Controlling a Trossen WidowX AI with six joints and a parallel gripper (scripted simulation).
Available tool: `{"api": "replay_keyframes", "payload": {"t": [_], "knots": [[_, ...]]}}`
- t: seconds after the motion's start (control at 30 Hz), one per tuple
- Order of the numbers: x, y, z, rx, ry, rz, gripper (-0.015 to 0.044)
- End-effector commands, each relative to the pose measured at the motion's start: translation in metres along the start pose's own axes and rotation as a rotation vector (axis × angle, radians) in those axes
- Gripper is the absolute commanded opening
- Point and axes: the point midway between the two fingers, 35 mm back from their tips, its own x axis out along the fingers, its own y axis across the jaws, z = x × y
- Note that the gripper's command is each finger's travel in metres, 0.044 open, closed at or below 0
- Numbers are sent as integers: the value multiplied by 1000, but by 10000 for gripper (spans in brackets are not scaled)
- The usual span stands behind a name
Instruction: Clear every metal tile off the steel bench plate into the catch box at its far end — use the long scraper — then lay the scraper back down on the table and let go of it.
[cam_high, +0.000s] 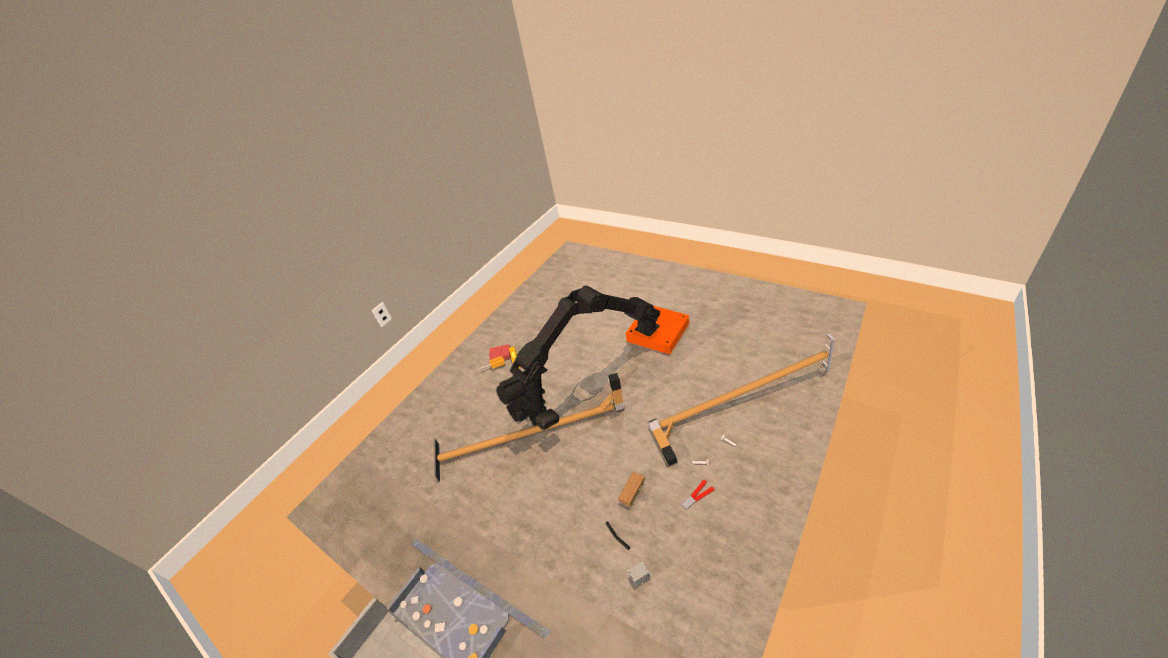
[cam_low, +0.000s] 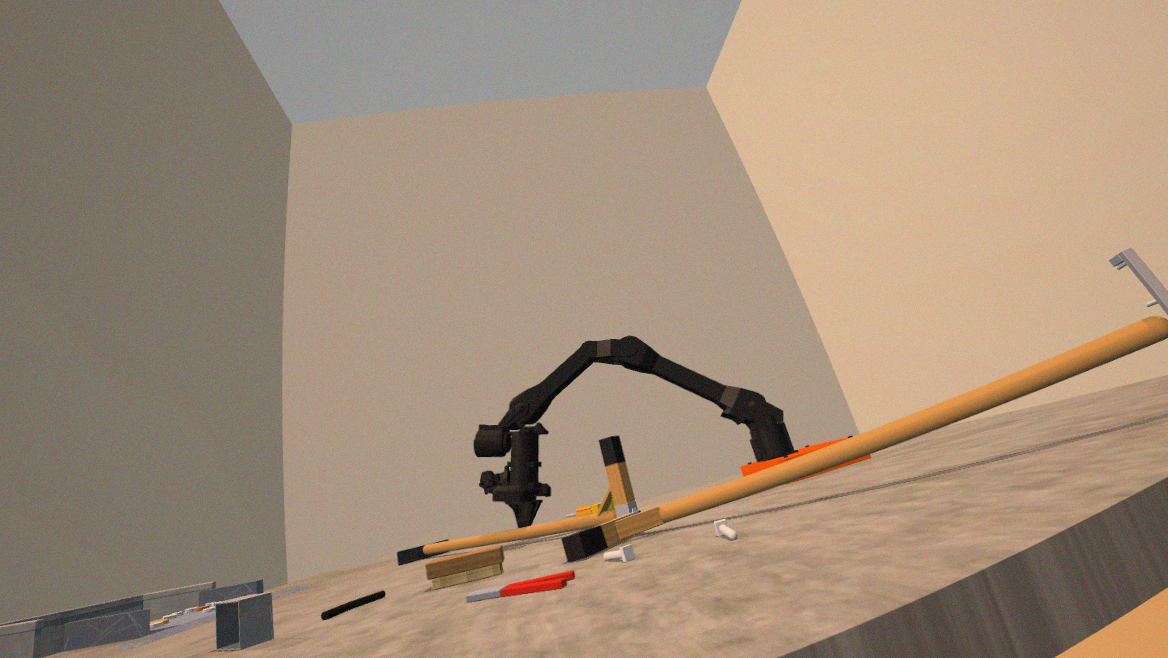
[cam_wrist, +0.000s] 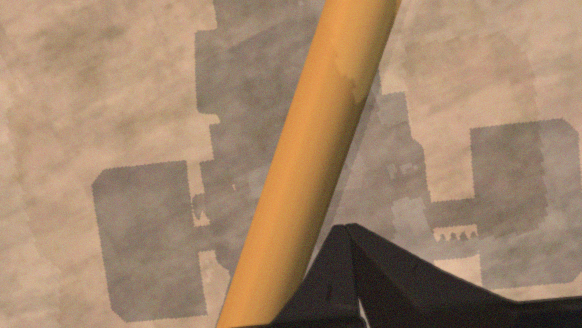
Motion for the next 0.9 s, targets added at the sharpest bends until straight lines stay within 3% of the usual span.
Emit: {"api": "replay_keyframes", "payload": {"t": [0.0, 0.87], "knots": [[1, 4, 2, 3, 2, -3, 0], [3, 27, 14, 5, -2, 0, 0]]}}
